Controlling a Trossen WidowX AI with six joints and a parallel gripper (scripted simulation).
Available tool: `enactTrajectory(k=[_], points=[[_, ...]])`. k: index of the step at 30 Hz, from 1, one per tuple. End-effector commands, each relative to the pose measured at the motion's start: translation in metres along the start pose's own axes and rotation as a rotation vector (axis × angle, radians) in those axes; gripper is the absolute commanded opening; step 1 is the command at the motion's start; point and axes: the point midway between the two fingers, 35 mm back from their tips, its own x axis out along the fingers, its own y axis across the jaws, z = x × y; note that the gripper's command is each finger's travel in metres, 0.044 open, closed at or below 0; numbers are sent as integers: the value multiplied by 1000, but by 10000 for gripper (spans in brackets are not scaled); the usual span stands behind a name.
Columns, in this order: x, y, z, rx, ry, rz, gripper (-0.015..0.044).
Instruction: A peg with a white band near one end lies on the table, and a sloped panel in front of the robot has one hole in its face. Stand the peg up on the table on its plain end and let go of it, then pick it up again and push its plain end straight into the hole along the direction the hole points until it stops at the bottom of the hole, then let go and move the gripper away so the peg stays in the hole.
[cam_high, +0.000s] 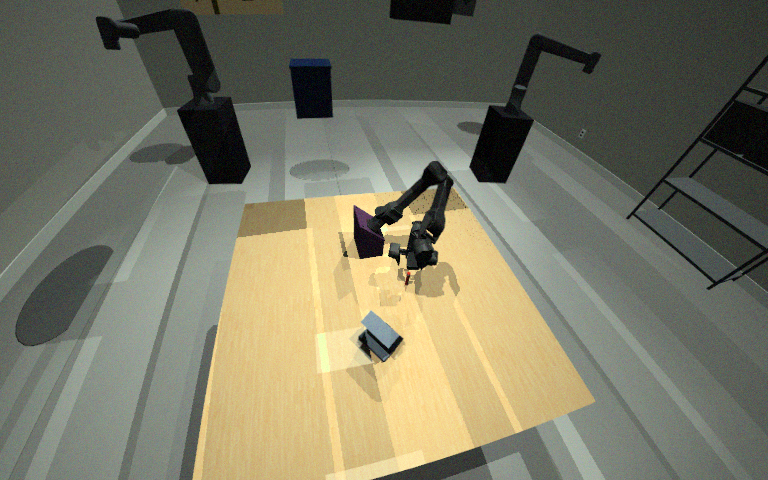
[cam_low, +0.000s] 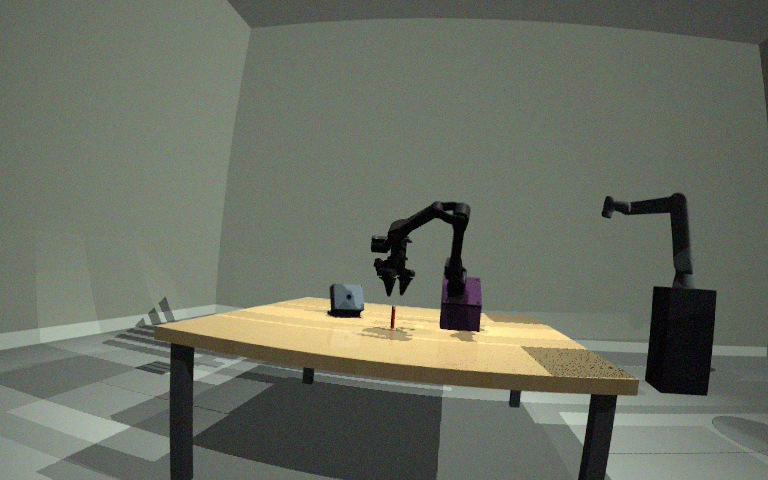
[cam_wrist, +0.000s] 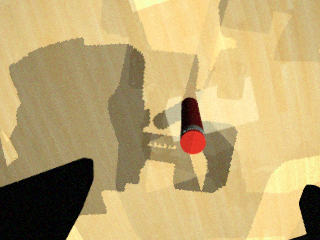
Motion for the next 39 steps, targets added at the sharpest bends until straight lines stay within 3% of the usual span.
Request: enactTrajectory(k=[1, 39], points=[[2, 2, 1, 1, 2, 8, 440], [67, 2, 2, 26, 2, 8, 440]])
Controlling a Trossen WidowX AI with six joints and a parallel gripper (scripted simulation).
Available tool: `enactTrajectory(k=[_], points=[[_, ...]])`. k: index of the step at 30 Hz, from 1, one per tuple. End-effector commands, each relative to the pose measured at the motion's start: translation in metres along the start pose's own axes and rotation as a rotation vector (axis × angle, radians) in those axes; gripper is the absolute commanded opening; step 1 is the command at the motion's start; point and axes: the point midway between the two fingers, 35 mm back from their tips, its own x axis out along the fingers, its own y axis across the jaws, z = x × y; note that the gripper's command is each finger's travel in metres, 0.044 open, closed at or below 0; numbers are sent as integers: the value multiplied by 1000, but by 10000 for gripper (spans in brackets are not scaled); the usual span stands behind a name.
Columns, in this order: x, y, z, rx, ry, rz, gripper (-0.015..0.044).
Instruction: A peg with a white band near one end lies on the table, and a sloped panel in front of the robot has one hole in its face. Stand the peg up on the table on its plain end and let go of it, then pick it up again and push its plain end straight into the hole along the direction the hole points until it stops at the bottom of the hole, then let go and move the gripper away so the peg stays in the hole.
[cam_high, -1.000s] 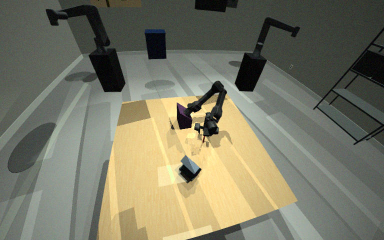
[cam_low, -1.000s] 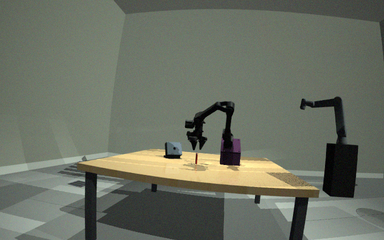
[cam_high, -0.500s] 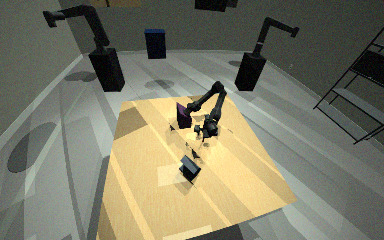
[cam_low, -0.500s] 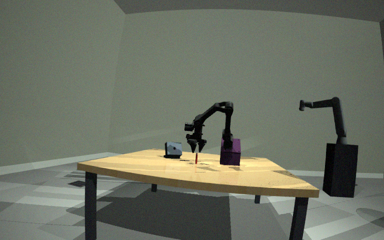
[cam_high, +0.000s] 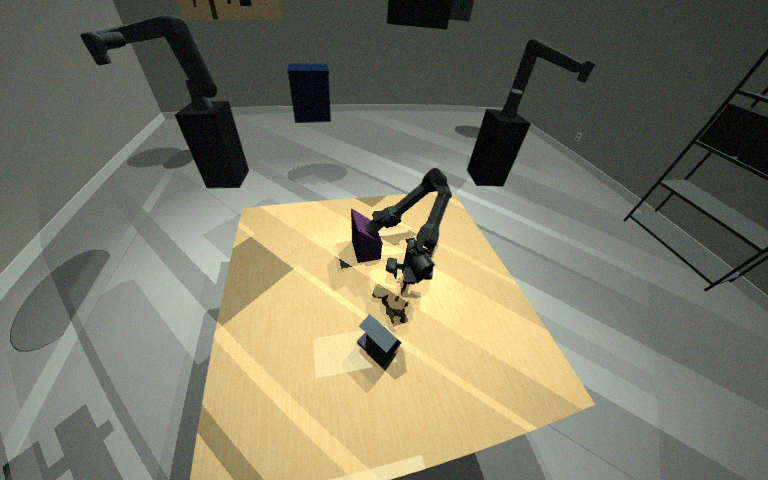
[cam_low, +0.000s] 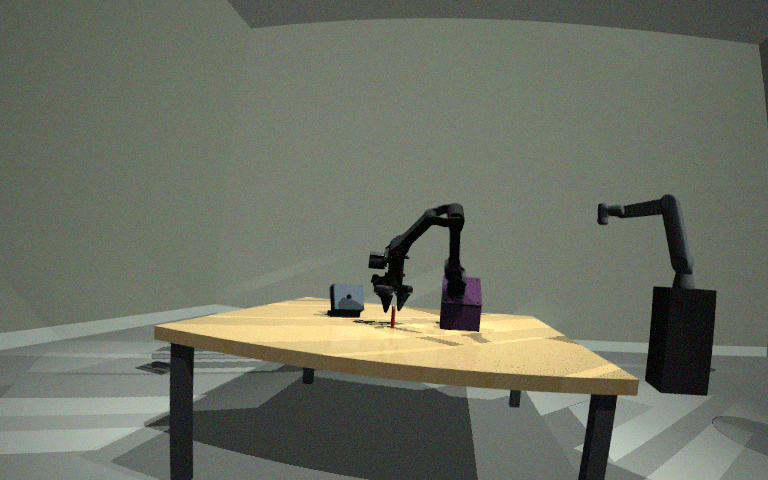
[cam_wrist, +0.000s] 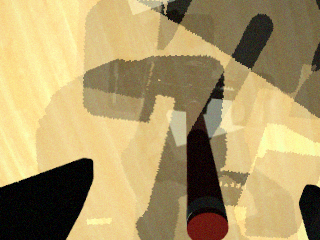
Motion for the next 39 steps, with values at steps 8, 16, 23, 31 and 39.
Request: enactTrajectory(k=[8, 16, 23, 31, 39], points=[[18, -2, -4, 11, 11, 2, 440], [18, 0, -3, 1, 4, 3, 335], [18, 0, -3, 1, 4, 3, 151], [18, 0, -3, 1, 4, 3, 39], [14, 0, -2, 1, 4, 2, 0]])
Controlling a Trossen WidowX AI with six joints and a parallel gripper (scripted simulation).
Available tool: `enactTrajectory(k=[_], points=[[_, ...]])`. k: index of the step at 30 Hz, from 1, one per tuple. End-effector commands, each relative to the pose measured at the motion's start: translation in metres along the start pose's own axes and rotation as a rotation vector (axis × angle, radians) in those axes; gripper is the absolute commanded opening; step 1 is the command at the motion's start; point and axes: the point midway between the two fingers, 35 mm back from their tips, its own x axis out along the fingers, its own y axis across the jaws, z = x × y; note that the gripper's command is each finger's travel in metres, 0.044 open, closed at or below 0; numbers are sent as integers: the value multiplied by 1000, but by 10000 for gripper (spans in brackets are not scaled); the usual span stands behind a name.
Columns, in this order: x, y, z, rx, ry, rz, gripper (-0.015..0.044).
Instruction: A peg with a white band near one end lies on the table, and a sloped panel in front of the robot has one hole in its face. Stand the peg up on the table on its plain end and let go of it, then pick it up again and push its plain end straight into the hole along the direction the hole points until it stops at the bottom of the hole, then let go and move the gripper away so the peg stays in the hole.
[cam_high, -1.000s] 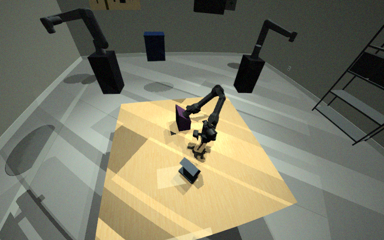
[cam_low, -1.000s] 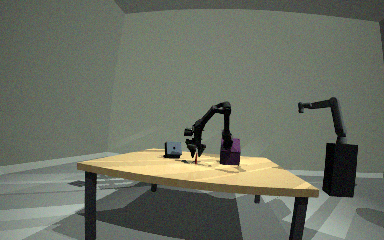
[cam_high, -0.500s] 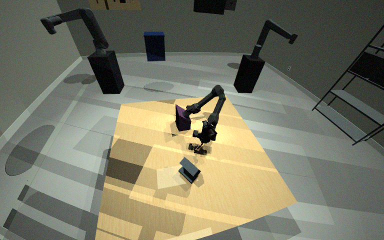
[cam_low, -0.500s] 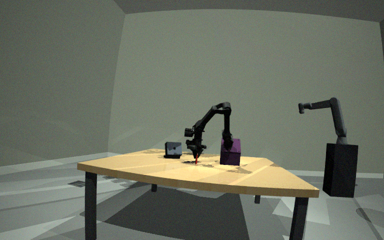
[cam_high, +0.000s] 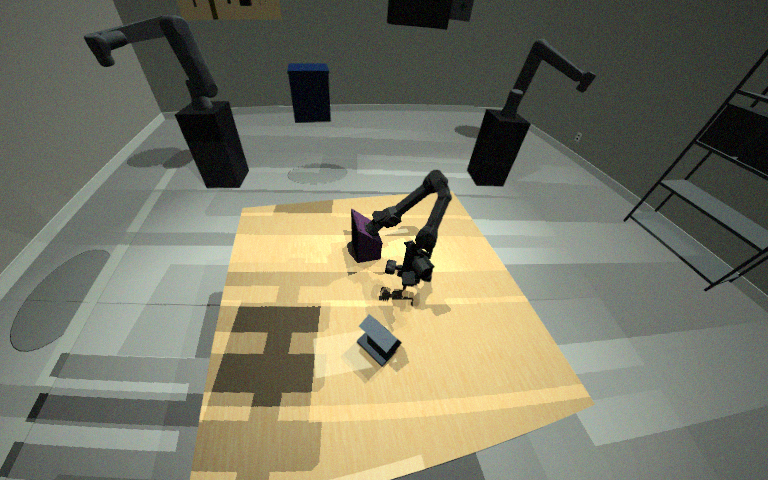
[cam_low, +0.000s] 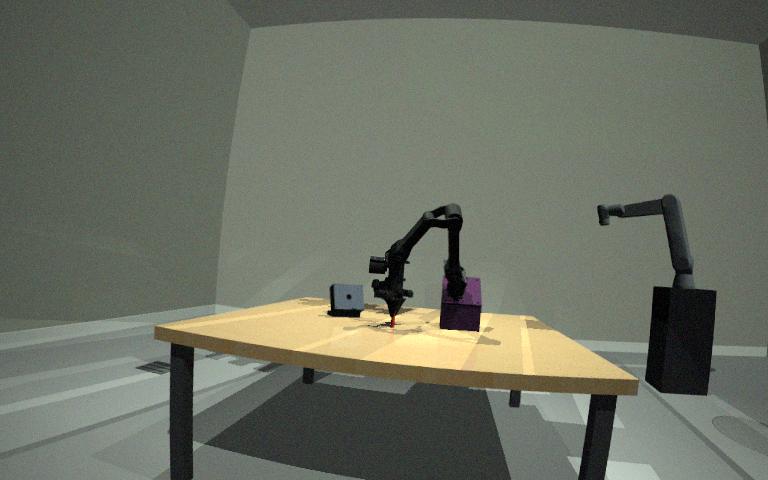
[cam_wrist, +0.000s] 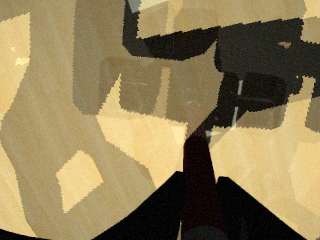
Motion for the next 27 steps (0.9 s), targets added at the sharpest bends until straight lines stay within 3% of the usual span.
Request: enactTrajectory(k=[1, 20, 27], points=[[-5, 1, 2, -4, -4, 1, 0], [-74, -7, 4, 5, 1, -2, 0], [-76, -10, 6, -17, -7, -26, 0]])
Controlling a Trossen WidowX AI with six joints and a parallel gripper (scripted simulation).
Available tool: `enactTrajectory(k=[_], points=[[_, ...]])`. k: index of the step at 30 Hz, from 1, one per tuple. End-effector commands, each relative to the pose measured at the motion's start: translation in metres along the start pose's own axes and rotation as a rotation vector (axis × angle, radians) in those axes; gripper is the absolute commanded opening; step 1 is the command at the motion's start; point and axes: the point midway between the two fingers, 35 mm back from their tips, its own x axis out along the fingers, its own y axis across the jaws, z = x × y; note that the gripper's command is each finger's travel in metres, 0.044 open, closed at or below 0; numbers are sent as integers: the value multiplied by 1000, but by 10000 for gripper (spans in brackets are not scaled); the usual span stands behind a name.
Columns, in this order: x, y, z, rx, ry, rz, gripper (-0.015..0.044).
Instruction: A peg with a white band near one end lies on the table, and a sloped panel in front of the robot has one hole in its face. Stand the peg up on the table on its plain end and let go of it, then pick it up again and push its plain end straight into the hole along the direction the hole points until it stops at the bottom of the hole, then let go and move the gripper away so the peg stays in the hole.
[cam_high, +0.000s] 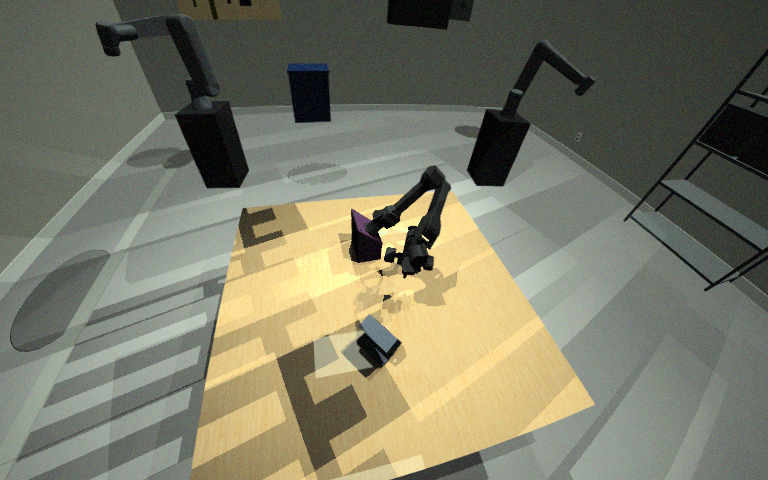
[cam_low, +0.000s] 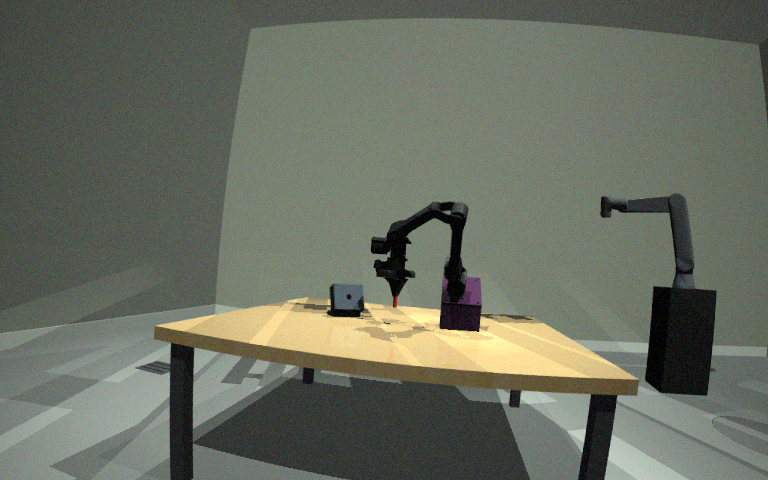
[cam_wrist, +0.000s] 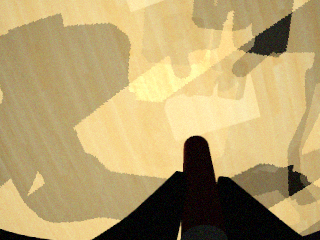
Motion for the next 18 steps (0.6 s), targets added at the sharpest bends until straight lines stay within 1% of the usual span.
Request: enactTrajectory(k=[1, 18], points=[[-1, 0, 3, -29, -15, -25, 0], [7, -9, 20, -179, -78, -188, 0]])
